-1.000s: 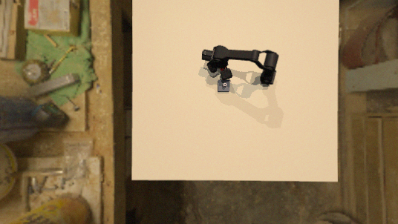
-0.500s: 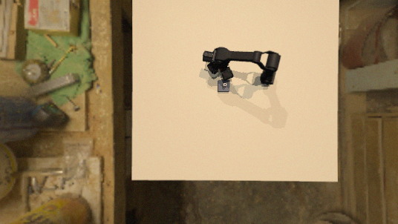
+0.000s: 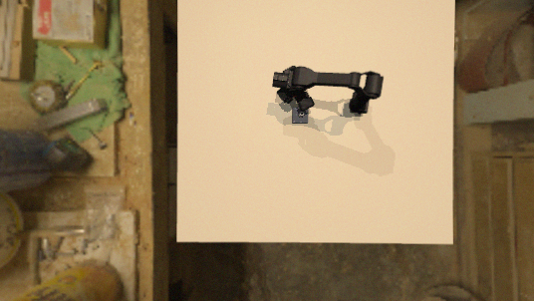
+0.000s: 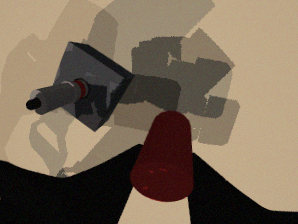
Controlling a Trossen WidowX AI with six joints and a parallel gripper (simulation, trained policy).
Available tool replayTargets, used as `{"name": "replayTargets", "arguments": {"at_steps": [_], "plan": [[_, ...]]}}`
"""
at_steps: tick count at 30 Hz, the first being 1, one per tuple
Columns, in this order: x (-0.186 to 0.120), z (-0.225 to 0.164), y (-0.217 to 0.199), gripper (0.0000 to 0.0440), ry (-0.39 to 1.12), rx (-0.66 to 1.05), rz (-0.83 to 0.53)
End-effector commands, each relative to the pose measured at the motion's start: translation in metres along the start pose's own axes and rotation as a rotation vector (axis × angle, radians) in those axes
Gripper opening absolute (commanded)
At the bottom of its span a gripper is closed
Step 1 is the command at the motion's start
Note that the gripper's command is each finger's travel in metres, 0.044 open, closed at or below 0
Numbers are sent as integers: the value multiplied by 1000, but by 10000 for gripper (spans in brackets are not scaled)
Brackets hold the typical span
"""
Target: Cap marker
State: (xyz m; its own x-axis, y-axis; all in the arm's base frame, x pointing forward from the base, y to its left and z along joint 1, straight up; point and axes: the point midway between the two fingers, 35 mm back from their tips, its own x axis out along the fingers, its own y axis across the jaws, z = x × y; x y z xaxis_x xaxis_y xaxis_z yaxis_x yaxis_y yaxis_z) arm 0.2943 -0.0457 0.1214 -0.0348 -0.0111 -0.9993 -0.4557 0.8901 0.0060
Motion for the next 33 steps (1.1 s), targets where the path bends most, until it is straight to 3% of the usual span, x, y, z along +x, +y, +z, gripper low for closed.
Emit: {"name": "replayTargets", "arguments": {"at_steps": [1,20,33], "plan": [[-14,8,11,17,-21,-13,-6],[-53,16,76,0,-20,-68,15],[-52,16,96,0,12,-84,28]]}}
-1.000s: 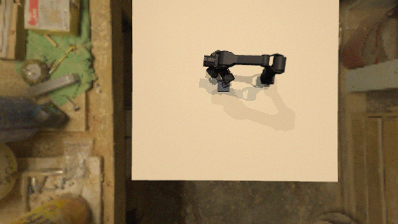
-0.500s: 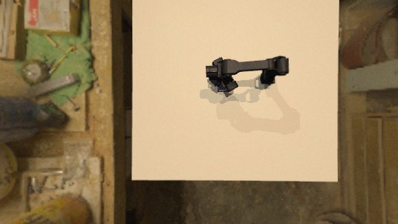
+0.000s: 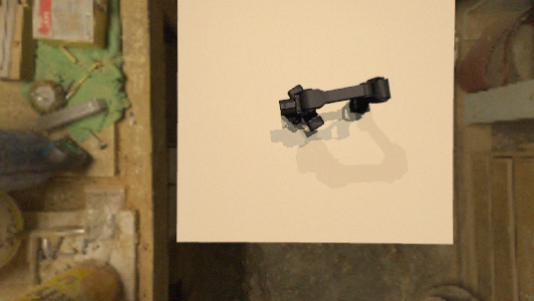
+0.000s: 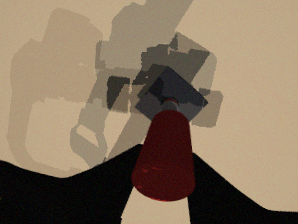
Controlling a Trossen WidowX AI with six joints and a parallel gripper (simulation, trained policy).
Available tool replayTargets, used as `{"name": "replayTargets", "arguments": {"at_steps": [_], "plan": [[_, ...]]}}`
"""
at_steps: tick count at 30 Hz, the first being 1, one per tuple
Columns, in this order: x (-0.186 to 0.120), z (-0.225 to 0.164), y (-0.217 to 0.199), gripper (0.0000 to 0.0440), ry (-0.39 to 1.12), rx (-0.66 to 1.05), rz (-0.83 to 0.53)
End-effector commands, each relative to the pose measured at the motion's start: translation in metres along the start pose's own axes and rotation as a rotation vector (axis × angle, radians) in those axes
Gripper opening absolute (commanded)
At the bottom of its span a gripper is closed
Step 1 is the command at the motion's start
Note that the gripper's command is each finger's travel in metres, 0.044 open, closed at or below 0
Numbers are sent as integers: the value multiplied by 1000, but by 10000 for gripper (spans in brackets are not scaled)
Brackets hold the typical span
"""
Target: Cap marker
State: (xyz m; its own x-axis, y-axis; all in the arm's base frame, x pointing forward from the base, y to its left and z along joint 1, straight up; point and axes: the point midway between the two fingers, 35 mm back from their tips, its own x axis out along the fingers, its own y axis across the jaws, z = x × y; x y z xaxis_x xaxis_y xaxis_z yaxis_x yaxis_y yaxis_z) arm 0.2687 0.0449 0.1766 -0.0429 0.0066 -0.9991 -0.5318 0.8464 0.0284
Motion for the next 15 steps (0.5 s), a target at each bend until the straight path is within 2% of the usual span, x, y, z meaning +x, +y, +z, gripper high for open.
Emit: {"name": "replayTargets", "arguments": {"at_steps": [1,15], "plan": [[5,0,4,0,18,5,11],[28,-1,2,0,54,18,29]]}}
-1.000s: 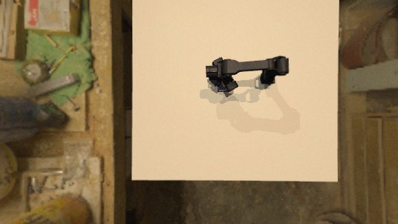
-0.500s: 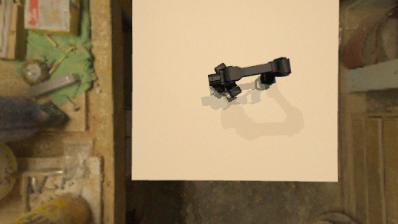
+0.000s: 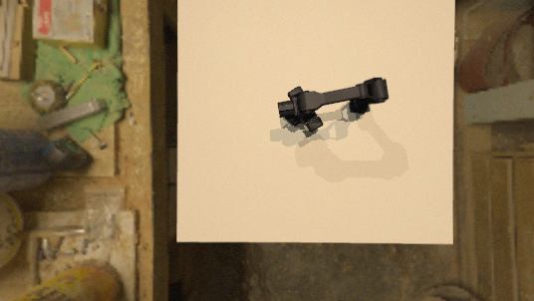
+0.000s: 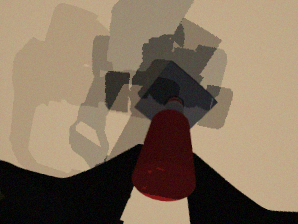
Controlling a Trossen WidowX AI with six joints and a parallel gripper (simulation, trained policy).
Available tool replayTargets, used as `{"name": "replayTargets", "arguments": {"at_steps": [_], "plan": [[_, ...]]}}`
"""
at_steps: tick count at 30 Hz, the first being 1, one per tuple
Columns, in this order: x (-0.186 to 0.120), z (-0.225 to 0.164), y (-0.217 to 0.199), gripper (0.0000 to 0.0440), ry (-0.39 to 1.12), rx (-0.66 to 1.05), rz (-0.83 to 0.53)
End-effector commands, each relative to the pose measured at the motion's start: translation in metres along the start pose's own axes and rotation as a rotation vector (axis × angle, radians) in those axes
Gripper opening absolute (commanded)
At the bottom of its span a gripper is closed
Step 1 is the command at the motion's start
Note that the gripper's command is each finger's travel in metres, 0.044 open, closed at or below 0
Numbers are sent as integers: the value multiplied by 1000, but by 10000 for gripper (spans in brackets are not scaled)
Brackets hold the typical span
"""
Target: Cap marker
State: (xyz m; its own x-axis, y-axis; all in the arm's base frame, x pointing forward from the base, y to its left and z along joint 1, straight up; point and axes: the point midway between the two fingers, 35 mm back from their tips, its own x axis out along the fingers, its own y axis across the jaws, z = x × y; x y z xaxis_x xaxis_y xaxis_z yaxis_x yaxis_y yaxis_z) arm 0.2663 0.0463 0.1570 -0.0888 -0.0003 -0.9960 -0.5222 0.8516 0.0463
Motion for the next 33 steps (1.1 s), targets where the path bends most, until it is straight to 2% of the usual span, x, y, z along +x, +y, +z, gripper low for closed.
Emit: {"name": "replayTargets", "arguments": {"at_steps": [1,17,19,33], "plan": [[10,0,0,0,14,7,14],[52,2,-2,2,31,-39,40],[56,1,-3,55,39,-43,39],[63,-8,3,126,72,-52,65]]}}
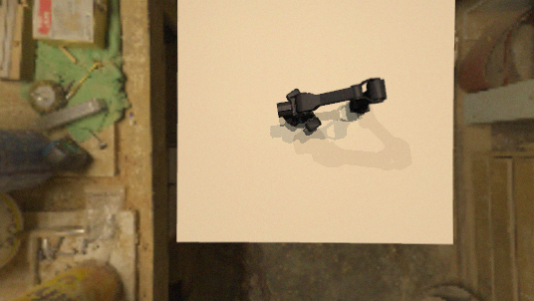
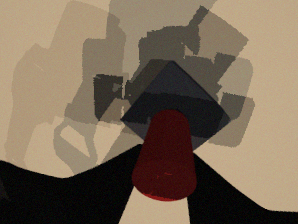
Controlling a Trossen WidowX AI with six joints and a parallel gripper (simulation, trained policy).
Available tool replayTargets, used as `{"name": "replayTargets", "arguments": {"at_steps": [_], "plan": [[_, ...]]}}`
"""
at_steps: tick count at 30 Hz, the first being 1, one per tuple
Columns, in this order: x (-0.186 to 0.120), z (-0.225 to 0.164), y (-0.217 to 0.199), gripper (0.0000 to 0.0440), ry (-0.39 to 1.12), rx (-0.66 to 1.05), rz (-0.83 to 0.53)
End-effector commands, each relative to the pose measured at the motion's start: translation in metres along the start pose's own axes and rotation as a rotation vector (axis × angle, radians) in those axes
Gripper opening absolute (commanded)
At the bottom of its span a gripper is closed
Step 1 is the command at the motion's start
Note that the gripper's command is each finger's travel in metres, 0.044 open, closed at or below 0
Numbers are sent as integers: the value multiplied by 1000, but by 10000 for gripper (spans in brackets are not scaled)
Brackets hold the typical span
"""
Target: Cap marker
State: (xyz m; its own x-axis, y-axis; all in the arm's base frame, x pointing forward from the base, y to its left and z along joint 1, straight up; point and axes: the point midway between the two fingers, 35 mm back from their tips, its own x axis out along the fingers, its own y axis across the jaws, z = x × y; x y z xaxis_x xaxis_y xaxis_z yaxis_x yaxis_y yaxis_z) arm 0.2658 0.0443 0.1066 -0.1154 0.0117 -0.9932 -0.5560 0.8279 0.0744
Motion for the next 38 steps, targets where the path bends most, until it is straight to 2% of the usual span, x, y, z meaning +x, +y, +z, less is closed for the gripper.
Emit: {"name": "replayTargets", "arguments": {"at_steps": [1,8,10,20,38], "plan": [[13,-10,7,132,56,-9,42],[14,-11,7,170,57,-9,43],[13,-13,9,195,60,-11,48],[9,-19,14,440,30,-30,42],[-40,-8,11,440,-149,-55,-39]]}}
